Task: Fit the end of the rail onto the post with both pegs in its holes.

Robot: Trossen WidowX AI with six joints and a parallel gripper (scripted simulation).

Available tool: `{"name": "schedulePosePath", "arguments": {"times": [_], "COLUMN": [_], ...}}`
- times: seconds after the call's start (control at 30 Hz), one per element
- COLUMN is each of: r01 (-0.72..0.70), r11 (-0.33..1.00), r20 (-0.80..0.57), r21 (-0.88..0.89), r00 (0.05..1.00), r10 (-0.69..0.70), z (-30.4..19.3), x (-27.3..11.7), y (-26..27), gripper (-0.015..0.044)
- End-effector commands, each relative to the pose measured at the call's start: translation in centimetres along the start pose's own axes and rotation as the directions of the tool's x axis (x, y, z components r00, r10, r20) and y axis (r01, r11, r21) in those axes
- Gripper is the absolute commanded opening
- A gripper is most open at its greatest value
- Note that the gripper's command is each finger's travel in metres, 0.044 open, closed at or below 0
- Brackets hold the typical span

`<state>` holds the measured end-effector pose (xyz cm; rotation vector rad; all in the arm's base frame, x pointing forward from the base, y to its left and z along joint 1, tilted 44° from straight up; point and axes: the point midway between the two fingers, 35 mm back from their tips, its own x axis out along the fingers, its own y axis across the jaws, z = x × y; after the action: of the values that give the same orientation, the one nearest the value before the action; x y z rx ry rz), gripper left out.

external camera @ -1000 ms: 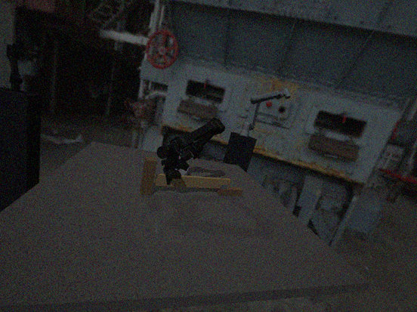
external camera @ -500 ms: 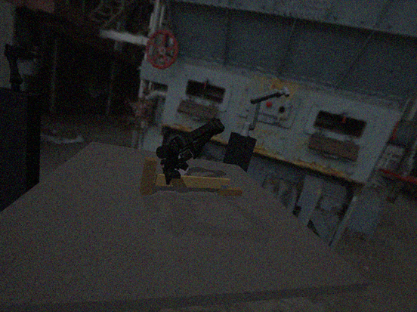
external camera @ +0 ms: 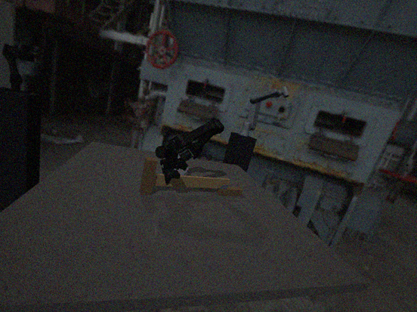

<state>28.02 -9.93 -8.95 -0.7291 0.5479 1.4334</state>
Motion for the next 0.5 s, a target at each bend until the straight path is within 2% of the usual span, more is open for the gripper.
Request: {"name": "schedulePosePath", "arguments": {"times": [0.0,0.47], "r01": [0.011,0.011], "r11": [1.000,1.000], "r20": [-0.008,-0.008], "r21": [0.000,0.000], "r00": [1.000,1.000], "r10": [-0.011,-0.011], "z": [-0.46,-0.73], "x": [-0.38,-0.39], "y": [-0.11,-0.12], "gripper": [0.0000,0.0000]}}
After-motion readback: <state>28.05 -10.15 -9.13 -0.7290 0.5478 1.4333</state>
